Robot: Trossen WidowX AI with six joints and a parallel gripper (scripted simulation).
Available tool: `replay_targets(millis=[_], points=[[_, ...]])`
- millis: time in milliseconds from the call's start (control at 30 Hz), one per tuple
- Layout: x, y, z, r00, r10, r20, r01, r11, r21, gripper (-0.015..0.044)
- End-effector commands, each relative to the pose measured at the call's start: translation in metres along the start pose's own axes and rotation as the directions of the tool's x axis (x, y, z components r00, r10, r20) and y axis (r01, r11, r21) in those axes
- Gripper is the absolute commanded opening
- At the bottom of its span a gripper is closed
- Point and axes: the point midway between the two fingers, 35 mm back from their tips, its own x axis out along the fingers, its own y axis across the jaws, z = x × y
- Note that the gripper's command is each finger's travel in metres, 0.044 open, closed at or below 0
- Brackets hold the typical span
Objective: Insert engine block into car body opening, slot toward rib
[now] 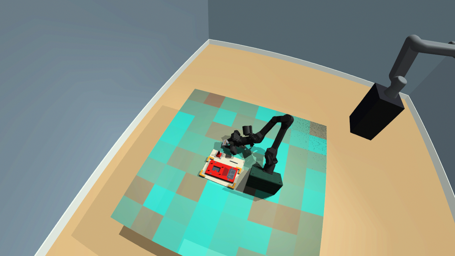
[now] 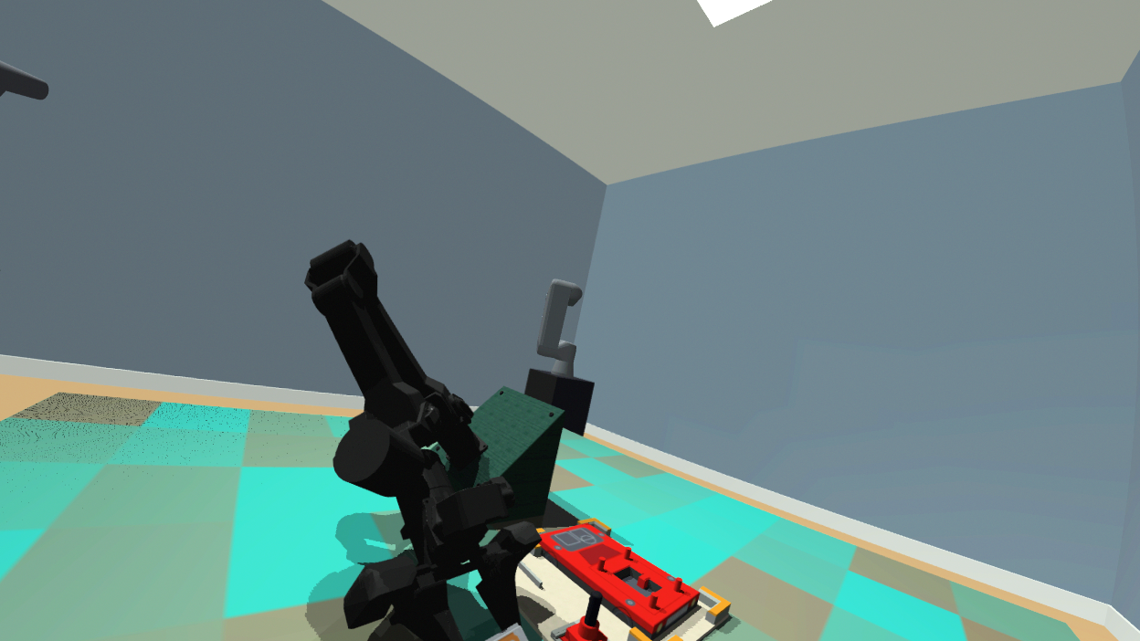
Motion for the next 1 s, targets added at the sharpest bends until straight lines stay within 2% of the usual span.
replay_targets(millis=[0,567,967], points=[[0.0011,-0.0001,-0.0047,1.0,-0.001,-0.016,0.001,1.0,0.0,0.0],[0.0011,-0.0001,-0.0047,1.0,-0.001,-0.016,0.001,1.0,0.0,0.0],[0.0003,0.0001,-0.0001,1.0,0.0,0.001,0.0,1.0,0.0,0.0315]])
